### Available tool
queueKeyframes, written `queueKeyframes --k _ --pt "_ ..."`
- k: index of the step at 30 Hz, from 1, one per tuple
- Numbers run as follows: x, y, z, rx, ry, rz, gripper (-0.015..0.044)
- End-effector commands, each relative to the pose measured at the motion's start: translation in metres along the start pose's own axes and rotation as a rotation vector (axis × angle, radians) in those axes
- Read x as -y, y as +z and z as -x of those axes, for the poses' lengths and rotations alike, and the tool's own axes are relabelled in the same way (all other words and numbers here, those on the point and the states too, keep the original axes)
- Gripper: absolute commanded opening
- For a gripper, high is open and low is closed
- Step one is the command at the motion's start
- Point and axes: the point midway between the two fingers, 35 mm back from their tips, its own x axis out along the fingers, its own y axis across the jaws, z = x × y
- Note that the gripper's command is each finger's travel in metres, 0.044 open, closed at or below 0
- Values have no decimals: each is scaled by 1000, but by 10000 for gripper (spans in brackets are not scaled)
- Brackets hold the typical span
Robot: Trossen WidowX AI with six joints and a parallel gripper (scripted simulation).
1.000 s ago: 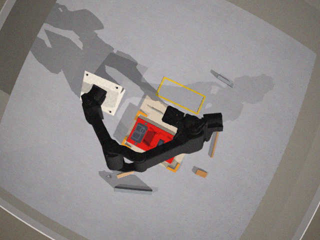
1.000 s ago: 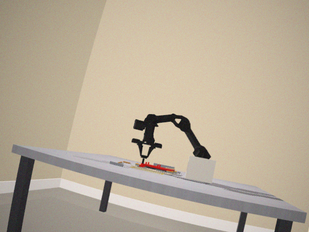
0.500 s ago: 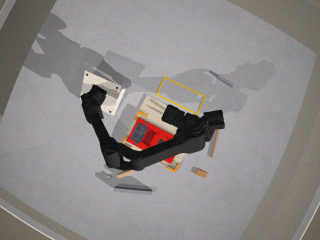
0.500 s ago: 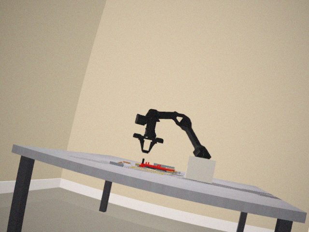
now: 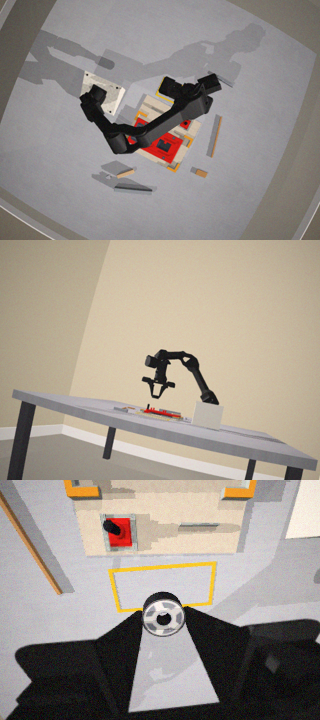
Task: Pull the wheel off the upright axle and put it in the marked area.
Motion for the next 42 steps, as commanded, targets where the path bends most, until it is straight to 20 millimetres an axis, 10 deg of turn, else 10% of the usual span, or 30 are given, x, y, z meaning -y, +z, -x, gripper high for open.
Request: queueKeyframes --k 1,29,42 --pt "10 -11 0 1 -2 -4 0" --pt "10 -9 -105 6 -1 -5 0" --pt "9 -10 -89 4 -8 -9 300"
